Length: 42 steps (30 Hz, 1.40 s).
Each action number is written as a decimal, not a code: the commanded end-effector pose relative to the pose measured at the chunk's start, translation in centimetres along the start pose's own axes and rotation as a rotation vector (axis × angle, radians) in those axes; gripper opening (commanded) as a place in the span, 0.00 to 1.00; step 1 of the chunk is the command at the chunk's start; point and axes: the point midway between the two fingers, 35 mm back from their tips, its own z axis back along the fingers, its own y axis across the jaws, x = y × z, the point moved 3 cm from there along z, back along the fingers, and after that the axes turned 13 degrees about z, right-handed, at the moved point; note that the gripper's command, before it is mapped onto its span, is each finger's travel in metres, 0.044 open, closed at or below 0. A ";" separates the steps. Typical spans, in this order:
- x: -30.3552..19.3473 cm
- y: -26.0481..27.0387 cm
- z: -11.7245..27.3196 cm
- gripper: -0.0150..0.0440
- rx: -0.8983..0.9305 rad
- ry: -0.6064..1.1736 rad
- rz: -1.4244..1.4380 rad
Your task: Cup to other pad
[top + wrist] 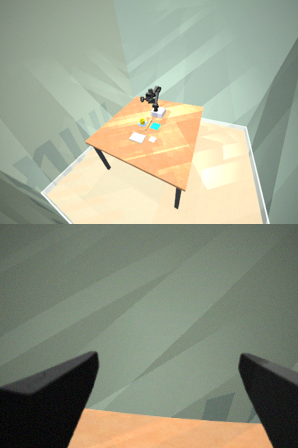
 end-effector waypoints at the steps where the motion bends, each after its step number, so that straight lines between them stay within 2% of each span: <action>1: -0.3 0.0 -0.2 0.89 0.000 0.017 0.014; 3: -3.1 -0.4 -1.2 0.80 0.010 0.155 0.127; 5: -7.5 -1.0 -2.0 0.71 0.056 0.370 0.291; 9: -15.0 -2.3 -1.5 0.54 0.233 0.736 0.534; 13: -21.5 -3.4 1.5 0.54 0.553 1.062 0.696; 17: -25.6 -3.9 5.7 0.54 0.949 1.261 0.733; 20: -26.8 -4.0 7.7 0.54 1.143 1.305 0.712; 42: -28.9 -3.7 7.0 0.54 1.148 1.305 0.711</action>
